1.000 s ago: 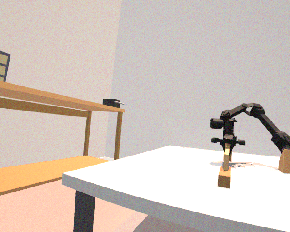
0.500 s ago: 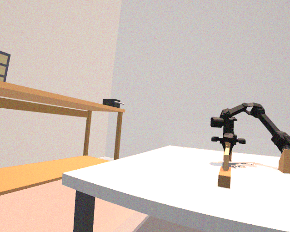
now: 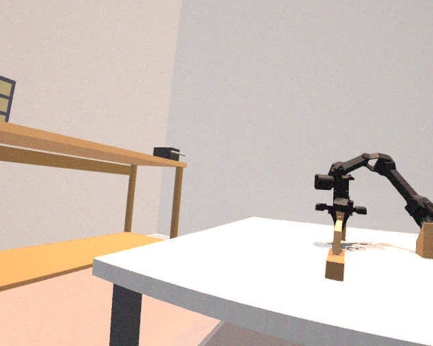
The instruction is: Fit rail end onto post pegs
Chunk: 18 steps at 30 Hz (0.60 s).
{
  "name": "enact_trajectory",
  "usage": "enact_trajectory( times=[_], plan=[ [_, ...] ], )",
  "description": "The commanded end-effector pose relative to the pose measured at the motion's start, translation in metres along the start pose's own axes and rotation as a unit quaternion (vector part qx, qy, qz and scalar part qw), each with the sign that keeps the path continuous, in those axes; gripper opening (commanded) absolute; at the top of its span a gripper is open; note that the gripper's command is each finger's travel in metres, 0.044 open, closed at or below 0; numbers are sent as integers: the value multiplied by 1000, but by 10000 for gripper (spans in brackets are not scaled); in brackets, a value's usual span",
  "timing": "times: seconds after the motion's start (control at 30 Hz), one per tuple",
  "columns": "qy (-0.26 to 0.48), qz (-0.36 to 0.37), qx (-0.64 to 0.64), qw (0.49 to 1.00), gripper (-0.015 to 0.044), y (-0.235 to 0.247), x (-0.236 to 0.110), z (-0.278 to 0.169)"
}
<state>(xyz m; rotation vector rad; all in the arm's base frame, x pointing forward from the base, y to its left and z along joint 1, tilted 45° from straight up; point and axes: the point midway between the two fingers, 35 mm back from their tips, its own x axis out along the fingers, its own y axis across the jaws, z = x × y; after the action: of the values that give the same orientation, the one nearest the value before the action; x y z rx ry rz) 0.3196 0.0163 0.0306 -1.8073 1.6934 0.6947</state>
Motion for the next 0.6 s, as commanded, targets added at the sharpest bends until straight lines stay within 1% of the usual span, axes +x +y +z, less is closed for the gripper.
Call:
enact_trajectory(
  times=[0.0,0.57],
  plan=[
    [-4,-1,-2,1000,0,0,0,2],
    [-5,-1,-2,1000,0,0,-2,2]
  ],
)
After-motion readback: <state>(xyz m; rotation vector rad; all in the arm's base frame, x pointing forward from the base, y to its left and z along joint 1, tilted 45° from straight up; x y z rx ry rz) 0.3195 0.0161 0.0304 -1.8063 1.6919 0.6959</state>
